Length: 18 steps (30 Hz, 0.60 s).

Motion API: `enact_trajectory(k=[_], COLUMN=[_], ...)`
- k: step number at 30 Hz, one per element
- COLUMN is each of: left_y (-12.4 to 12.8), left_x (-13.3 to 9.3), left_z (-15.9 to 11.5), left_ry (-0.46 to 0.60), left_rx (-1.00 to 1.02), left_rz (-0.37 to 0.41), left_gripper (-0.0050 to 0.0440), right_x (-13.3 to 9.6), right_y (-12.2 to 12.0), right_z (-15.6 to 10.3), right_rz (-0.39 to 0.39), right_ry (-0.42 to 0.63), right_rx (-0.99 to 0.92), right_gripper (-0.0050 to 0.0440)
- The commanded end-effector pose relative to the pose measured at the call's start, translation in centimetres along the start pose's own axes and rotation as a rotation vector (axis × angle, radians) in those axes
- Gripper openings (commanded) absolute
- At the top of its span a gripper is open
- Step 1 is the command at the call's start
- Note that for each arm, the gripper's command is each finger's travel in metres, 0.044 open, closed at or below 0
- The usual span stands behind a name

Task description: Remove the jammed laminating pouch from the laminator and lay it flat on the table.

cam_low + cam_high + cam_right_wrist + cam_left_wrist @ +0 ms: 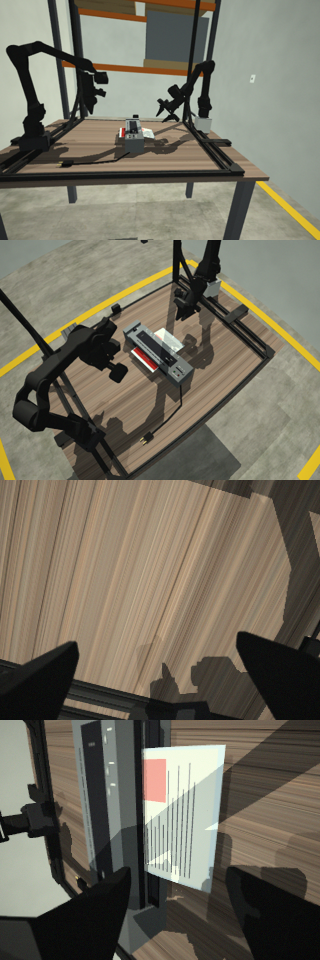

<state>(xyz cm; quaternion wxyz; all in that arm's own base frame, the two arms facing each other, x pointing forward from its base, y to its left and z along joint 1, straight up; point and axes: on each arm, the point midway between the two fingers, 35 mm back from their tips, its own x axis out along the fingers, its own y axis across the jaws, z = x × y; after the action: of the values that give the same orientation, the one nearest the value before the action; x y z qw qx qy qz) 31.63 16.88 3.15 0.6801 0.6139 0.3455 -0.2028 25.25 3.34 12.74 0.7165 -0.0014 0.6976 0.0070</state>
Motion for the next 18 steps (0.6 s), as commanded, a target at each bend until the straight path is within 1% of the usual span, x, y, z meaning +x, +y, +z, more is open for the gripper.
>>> enact_trajectory(k=[1,3,4,18], left_y=[1.46,1.46,0.7,1.46], left_x=[-0.48,-0.48,-0.25,-0.48], left_z=[-0.3,-0.3,-0.13,-0.3], left_ry=[0.008,0.008,0.005,0.008], left_rx=[0.014,0.014,0.005,0.014], left_rz=[0.037,0.037,0.018,0.037], left_gripper=[0.0265,0.0265,0.0265,0.0265], right_x=[-0.44,-0.44,-0.44,-0.44], right_y=[0.02,0.02,0.02,0.02], right_z=[0.18,0.18,0.18,0.18], right_rz=[0.002,0.002,0.002,0.002], right_ry=[-0.018,-0.018,-0.018,-0.018], right_rx=[0.0,0.0,0.0,0.0], right_gripper=[0.044,0.044,0.044,0.044])
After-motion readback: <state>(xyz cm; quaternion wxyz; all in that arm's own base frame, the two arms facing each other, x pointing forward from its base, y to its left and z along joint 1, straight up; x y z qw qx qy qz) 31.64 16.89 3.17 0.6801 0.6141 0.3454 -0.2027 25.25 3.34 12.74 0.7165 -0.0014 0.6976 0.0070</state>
